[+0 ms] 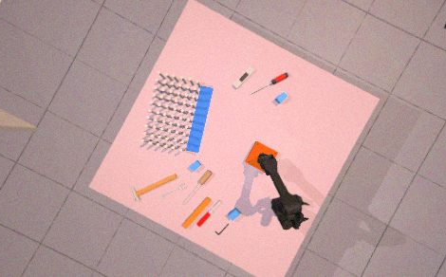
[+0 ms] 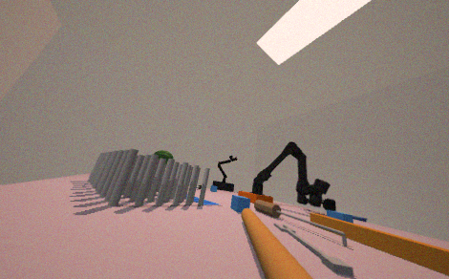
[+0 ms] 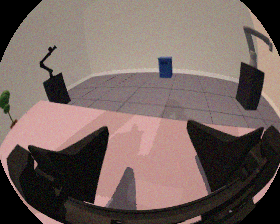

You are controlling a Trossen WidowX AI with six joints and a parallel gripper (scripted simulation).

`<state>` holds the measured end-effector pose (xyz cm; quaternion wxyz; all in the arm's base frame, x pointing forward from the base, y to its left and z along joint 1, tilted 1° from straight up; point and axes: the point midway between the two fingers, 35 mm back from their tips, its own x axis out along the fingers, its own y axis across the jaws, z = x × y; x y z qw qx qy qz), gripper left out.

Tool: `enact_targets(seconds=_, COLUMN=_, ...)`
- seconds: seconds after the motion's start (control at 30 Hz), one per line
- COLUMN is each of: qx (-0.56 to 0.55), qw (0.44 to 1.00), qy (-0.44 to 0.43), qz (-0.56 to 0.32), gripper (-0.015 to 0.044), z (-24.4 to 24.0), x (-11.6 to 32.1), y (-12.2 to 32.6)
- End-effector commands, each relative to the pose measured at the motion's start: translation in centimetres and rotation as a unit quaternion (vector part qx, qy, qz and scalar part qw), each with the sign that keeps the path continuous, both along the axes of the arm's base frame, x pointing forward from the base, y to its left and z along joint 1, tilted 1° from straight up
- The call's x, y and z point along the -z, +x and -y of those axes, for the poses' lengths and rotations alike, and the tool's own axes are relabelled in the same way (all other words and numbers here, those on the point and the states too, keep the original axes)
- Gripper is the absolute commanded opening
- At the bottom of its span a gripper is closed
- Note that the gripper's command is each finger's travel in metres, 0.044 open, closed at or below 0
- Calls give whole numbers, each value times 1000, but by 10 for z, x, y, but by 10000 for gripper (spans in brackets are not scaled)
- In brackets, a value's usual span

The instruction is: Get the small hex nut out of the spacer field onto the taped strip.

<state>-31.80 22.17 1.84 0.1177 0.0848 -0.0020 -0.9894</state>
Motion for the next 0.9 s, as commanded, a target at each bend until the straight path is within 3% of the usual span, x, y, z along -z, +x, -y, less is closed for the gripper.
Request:
enact_targets(seconds=0.0, qx=4, qw=1000, qy=0, qz=0, gripper=426, z=-2, x=0, y=1)
enact_targets(seconds=0.2, qx=126, qw=992, qy=1, qz=8, gripper=440, z=-68, x=-10, y=51)
enact_targets(seconds=0.5, qx=332, qw=943, qy=-13, qz=20, gripper=440, z=-153, x=-27, y=164)
enact_targets(seconds=0.87, qx=555, qw=830, qy=-32, qz=29, gripper=440, z=-191, x=-47, y=330)
